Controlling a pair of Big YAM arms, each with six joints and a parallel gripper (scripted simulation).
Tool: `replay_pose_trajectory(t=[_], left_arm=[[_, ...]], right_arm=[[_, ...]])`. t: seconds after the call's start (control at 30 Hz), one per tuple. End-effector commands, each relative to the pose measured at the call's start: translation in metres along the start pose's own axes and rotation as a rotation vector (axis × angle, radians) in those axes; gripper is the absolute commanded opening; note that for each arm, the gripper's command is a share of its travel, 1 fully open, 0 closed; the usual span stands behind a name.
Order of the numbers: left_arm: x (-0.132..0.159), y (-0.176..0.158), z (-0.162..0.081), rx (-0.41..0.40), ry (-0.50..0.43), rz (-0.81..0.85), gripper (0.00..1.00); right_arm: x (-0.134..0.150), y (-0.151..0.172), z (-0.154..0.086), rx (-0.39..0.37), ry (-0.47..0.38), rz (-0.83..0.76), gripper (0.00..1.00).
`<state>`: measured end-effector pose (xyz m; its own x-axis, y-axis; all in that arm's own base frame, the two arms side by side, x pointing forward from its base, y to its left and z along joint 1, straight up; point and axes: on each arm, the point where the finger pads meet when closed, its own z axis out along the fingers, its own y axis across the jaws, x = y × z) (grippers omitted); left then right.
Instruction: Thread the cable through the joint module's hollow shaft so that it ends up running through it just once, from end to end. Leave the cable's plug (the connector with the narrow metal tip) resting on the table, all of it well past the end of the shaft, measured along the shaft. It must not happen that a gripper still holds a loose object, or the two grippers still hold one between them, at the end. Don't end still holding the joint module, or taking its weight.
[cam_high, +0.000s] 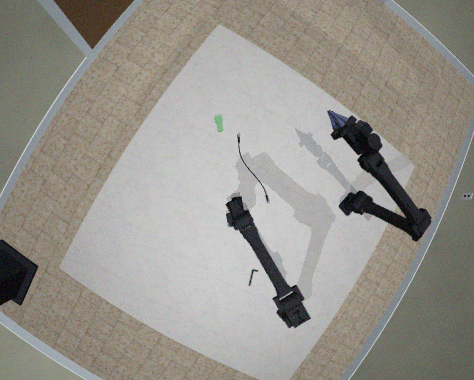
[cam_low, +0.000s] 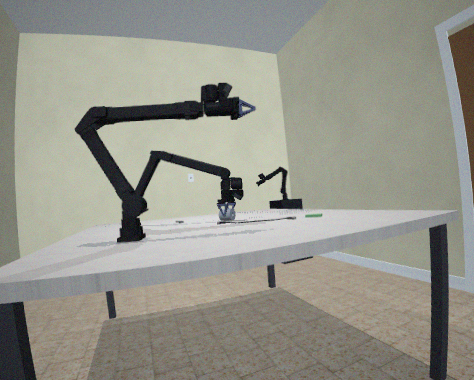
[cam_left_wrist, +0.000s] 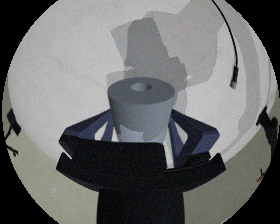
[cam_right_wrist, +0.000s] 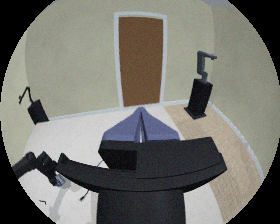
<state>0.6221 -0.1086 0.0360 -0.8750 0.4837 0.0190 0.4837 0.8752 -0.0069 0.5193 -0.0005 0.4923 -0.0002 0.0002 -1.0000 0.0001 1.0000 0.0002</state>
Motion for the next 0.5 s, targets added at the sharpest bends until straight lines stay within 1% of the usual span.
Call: replay_pose_trajectory(t=[0.0, 0.03, 0.47], left_arm=[[-0.0219, 0.0105, -0.0718, -0.036, -0.103, -0.004, 0.7], [-0.0222, 0.0136, -0.0764, -0.039, -0.108, -0.007, 0.7], [-0.0217, 0.0133, -0.0772, -0.04, -0.111, -0.008, 0.7]], right_arm=[[-0.0391, 0.006, -0.0029, -0.009, -0.055, -0.013, 0.0], [-0.0391, 0.006, -0.0029, -0.009, -0.055, -0.013, 0.0], [-0.0391, 0.006, -0.0029, -0.009, -0.055, -0.013, 0.0]])
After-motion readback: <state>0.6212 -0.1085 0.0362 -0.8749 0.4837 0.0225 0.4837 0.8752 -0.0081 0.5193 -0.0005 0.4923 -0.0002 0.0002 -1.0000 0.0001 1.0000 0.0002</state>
